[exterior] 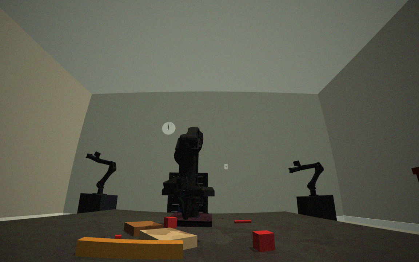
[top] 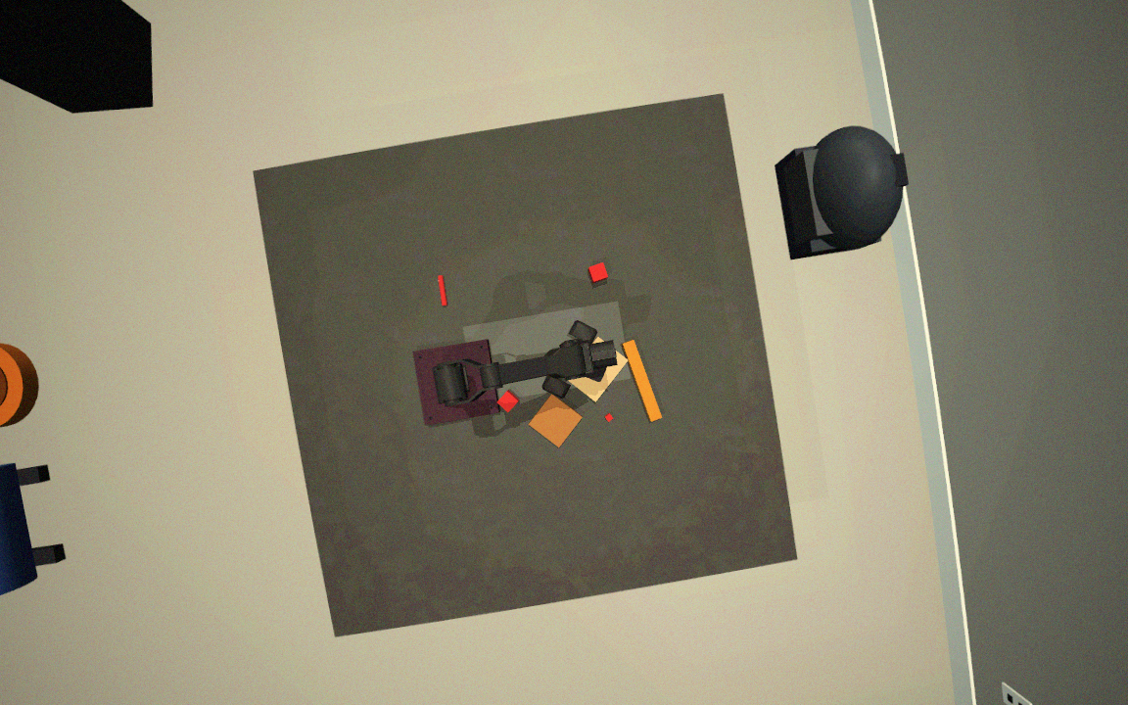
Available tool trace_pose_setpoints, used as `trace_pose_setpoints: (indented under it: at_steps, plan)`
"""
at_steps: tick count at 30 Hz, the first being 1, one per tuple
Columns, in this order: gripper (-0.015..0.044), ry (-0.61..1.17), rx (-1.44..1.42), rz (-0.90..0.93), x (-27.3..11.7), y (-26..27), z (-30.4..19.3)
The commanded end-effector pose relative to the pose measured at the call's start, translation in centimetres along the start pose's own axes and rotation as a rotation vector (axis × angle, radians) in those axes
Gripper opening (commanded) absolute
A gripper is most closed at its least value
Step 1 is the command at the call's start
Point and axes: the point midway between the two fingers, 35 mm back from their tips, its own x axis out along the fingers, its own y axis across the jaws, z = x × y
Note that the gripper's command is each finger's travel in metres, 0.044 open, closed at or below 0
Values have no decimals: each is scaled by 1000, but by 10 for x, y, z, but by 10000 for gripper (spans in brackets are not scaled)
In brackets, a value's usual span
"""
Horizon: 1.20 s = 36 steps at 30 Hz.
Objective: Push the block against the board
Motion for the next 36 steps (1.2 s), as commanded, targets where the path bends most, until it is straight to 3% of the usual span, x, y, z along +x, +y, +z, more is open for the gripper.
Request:
trace_pose_setpoints:
  at_steps: [1,18,36]
  plan:
    - [0,3,-138,-1,0,-23,11]
    - [0,10,-721,-15,-1,-127,42]
    - [0,21,-1337,-18,-6,-236,32]
